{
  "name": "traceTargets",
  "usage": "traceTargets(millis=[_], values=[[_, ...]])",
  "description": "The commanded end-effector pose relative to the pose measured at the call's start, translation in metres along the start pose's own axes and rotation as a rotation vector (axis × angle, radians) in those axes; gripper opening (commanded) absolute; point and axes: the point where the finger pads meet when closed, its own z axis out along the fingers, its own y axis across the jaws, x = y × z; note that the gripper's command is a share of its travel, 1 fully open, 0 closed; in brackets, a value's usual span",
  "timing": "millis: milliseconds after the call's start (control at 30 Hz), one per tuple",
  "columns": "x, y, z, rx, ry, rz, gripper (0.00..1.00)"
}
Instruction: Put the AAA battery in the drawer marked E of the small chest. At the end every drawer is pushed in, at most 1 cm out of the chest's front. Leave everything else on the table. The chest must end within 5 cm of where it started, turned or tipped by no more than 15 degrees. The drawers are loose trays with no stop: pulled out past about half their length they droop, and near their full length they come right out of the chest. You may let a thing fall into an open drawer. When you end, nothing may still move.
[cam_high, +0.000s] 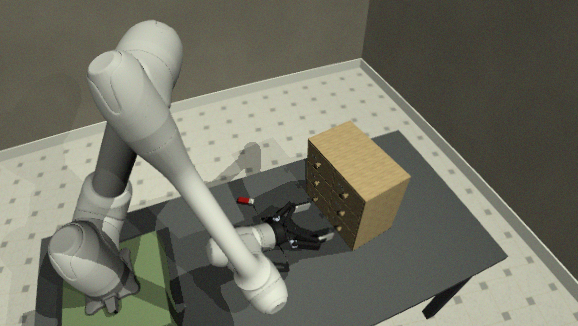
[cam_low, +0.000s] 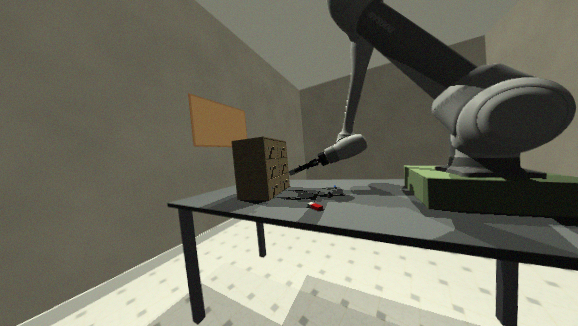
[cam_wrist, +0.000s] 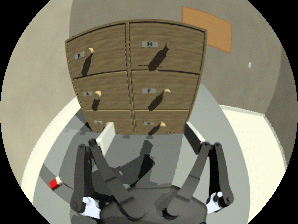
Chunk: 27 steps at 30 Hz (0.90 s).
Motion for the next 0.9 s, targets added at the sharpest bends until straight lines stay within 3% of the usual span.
traceTargets(millis=[0,333,867], values=[[0.013,0.0,-0.005,0.001,-0.001,0.0,1.0],[0.042,0.0,-0.015,0.001,-0.001,0.0,1.0],[0.045,0.0,-0.017,0.001,-0.01,0.001,1.0]])
